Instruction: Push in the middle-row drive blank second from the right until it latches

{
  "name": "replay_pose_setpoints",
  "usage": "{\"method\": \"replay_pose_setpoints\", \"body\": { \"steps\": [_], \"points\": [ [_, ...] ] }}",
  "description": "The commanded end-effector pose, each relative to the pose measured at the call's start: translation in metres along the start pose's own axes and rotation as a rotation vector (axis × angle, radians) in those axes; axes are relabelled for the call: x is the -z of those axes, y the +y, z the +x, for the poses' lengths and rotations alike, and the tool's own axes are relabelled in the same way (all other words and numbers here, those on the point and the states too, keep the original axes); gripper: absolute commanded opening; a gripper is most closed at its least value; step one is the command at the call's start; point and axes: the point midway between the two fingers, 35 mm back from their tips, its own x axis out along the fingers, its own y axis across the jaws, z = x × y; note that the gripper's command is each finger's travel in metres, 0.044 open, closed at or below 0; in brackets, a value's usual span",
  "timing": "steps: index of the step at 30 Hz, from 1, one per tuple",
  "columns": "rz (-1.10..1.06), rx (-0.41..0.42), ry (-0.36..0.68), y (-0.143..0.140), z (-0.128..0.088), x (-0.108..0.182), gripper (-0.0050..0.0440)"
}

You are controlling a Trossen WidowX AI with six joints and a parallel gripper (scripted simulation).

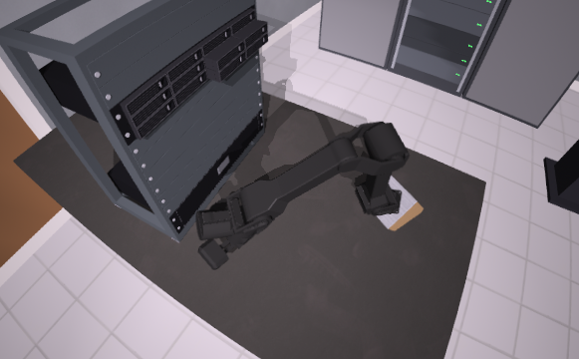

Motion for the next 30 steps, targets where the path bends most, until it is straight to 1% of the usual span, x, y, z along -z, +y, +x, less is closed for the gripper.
{"method": "replay_pose_setpoints", "body": {
  "steps": [1,5,10,12,13,18,24,27,29,30],
  "points": [
    [-0.093,-0.071,-0.102,-0.005,-0.009,-0.027,0.044],
    [-0.198,-0.088,-0.21,-0.015,-0.014,-0.051,0.044],
    [-0.33,-0.086,-0.347,-0.029,-0.023,-0.078,0.044],
    [-0.33,-0.086,-0.347,-0.029,-0.023,-0.078,0.044],
    [-0.356,-0.083,-0.373,-0.032,-0.026,-0.083,0.044],
    [-0.48,-0.054,-0.5,-0.046,-0.038,-0.105,0.044],
    [-0.609,-0.001,-0.63,-0.061,-0.054,-0.124,0.044],
    [-0.663,0.028,-0.683,-0.067,-0.061,-0.131,0.044],
    [-0.663,0.028,-0.683,-0.067,-0.061,-0.131,0.044],
    [-0.68,0.038,-0.699,-0.069,-0.063,-0.133,0.044]
  ]
}}
